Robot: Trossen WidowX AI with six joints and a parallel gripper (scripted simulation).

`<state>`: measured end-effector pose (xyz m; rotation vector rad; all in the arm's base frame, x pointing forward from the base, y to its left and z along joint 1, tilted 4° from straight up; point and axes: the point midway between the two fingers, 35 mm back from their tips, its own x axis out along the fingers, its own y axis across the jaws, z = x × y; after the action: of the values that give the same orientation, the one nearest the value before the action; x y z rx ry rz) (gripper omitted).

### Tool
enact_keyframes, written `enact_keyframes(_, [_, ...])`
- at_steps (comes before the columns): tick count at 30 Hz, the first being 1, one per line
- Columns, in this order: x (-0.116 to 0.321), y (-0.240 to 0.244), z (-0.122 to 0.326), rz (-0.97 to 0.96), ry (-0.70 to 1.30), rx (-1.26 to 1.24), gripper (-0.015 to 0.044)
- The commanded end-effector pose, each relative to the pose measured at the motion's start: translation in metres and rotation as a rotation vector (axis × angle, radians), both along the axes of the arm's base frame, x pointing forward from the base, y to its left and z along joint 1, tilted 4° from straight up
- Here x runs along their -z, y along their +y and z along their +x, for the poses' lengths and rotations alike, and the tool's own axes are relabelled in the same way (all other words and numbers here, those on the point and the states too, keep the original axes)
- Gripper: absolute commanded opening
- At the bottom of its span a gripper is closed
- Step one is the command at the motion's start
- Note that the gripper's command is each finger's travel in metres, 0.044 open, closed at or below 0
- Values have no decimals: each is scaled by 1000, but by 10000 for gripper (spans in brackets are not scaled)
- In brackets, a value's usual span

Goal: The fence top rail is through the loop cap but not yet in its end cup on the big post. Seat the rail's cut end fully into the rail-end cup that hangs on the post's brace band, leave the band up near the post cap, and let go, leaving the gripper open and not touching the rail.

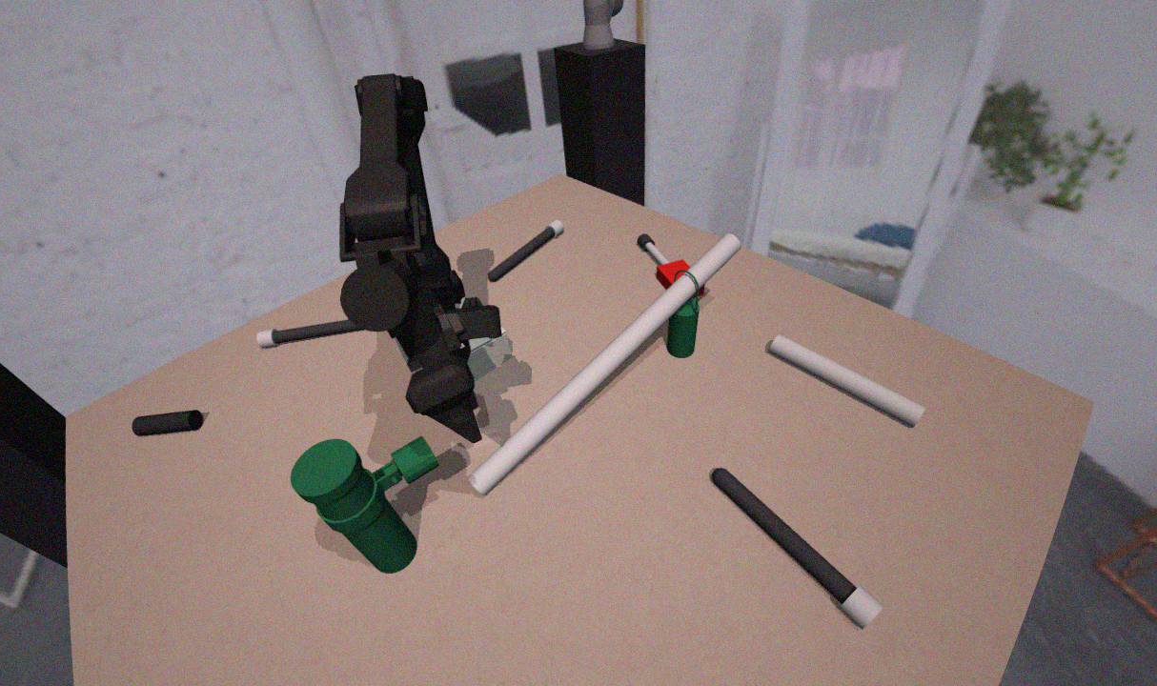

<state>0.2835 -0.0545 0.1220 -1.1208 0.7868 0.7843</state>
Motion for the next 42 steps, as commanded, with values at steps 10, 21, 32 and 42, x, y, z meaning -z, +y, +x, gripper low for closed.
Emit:
enact_keyframes(10, [-73,72,-27,522,124,859,440])
enact_keyframes(21, [-85,83,-36,627,151,1021,440])
enact_keyframes(32, [-72,85,-32,690,239,1231,440])
enact_keyframes(42, [-16,92,-23,801,460,2215,440])
